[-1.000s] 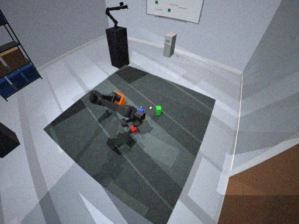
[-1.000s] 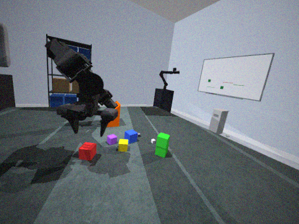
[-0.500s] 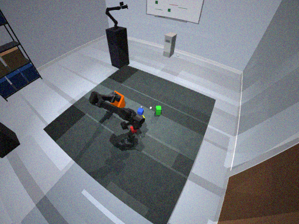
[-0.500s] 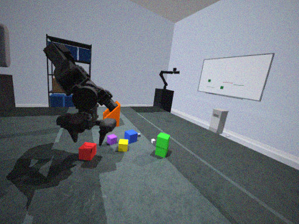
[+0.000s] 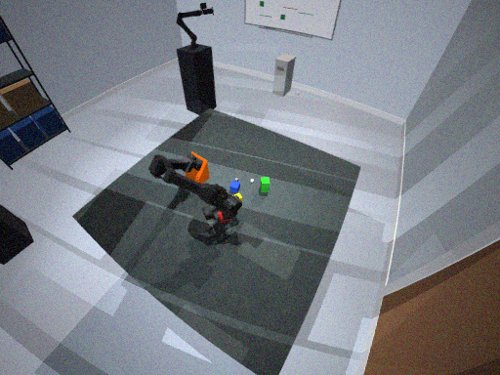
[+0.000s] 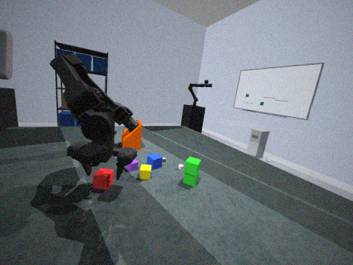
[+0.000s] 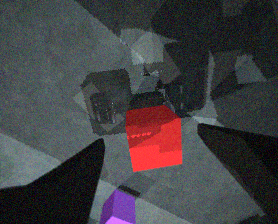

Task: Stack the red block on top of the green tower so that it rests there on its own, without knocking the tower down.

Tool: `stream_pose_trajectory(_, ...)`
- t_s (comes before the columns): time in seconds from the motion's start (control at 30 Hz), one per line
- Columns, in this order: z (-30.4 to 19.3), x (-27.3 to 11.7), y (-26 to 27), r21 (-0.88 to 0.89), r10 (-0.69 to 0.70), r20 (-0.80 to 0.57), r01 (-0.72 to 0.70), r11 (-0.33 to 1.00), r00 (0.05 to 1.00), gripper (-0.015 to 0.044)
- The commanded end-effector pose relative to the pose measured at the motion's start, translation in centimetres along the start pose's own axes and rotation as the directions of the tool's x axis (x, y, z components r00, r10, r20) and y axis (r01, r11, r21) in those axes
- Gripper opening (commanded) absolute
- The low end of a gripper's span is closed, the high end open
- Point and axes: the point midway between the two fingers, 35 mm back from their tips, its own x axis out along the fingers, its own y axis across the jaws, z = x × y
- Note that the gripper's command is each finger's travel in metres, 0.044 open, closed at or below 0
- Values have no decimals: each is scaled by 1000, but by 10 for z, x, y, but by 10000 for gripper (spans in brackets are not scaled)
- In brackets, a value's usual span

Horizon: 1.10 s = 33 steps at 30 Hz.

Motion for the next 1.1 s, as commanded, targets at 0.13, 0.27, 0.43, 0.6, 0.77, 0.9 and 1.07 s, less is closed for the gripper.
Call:
stream_pose_trajectory(0.13,-2,14,0,-9,-4,-3,4,1000,1000,440)
stream_pose_trajectory(0.27,-2,20,-1,-9,-5,-2,5,1000,1000,440)
stream_pose_trajectory(0.43,-2,20,-1,-9,-5,-2,5,1000,1000,440)
stream_pose_trajectory(0.6,-2,20,-1,-9,-5,-2,5,1000,1000,440)
stream_pose_trajectory(0.77,-2,20,-1,-9,-5,-2,5,1000,1000,440)
stream_pose_trajectory(0.9,-2,20,-1,-9,-5,-2,5,1000,1000,335)
stream_pose_trajectory(1.07,-2,20,-1,-9,-5,-2,5,1000,1000,204)
